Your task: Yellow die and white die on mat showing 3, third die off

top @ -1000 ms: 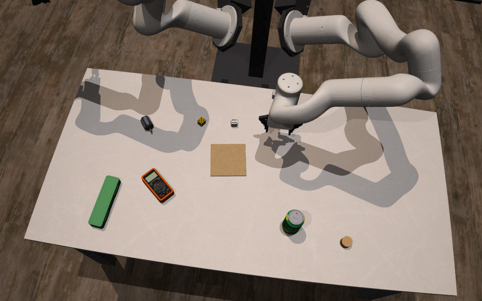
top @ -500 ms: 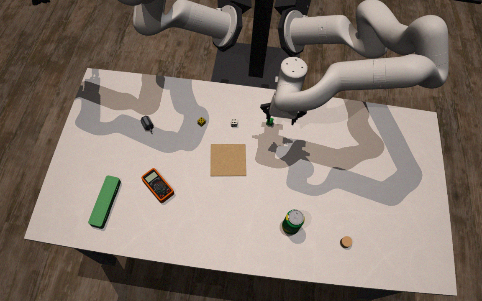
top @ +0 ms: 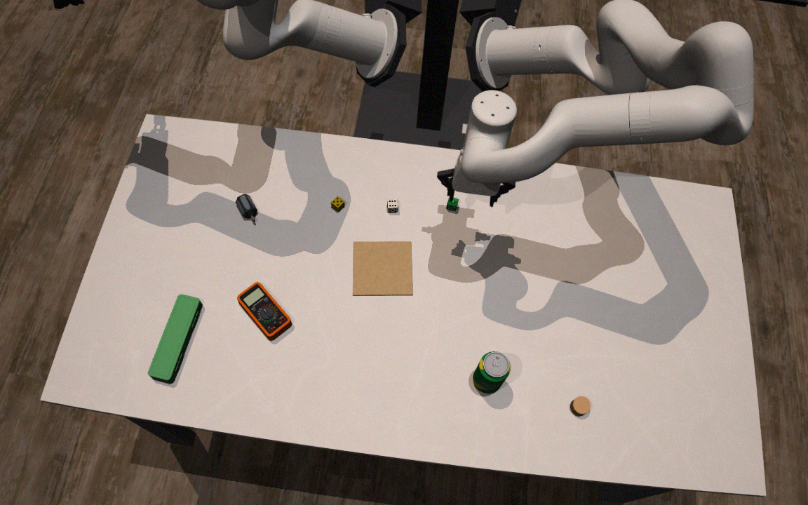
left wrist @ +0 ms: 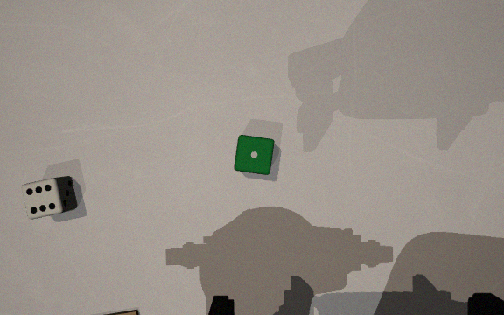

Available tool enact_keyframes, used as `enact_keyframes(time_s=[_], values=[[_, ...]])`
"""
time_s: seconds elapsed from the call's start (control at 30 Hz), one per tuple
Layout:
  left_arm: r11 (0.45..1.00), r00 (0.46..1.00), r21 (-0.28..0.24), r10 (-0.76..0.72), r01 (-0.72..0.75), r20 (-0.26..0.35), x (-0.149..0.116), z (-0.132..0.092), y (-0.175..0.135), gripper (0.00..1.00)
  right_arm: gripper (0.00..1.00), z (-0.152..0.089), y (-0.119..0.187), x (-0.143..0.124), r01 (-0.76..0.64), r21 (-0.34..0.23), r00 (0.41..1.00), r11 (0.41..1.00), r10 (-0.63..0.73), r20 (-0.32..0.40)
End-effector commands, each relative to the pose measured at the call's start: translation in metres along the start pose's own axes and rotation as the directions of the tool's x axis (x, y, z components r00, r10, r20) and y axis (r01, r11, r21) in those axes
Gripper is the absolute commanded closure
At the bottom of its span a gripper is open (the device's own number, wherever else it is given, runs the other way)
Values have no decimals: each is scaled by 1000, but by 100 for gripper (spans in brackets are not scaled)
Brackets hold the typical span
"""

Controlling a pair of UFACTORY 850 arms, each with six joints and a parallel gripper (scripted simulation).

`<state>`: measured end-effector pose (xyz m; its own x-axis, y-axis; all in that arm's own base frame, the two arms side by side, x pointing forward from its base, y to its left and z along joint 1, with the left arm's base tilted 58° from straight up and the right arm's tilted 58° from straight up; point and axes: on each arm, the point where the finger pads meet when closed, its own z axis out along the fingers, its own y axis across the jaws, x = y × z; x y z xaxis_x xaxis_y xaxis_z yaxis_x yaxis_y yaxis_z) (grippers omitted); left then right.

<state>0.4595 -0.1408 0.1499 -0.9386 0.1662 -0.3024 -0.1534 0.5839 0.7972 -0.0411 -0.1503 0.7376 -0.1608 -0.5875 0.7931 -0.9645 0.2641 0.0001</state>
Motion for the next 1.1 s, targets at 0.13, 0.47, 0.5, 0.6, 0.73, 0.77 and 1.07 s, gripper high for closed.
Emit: enact_keyframes(time_s=[0.13,0.47,0.5,0.6,0.73,0.77,1.07], values=[[1000,1000,1,14,-14,1,-3,-2,-8,0,0,-1,0,0,0,0,1000,1000,0,-2],[992,992,0,124,-124,2,-17,-8,-70,0,0,-1,0,0,0,0,1000,1000,0,-2],[990,990,0,141,-141,2,-18,-8,-79,0,0,-1,0,0,0,0,1000,1000,0,-2],[984,984,0,176,-176,2,-20,-9,-100,0,0,-1,0,0,0,0,1000,1000,0,-2],[981,981,0,195,-195,2,-21,-10,-110,0,0,-1,0,0,0,0,1000,1000,0,-2],[977,977,-1,214,-214,2,-21,-10,-121,0,0,-1,0,0,0,0,1000,1000,0,-2],[944,944,-1,331,-331,2,-17,-9,-190,0,0,-1,0,0,0,0,1000,1000,0,-2]])
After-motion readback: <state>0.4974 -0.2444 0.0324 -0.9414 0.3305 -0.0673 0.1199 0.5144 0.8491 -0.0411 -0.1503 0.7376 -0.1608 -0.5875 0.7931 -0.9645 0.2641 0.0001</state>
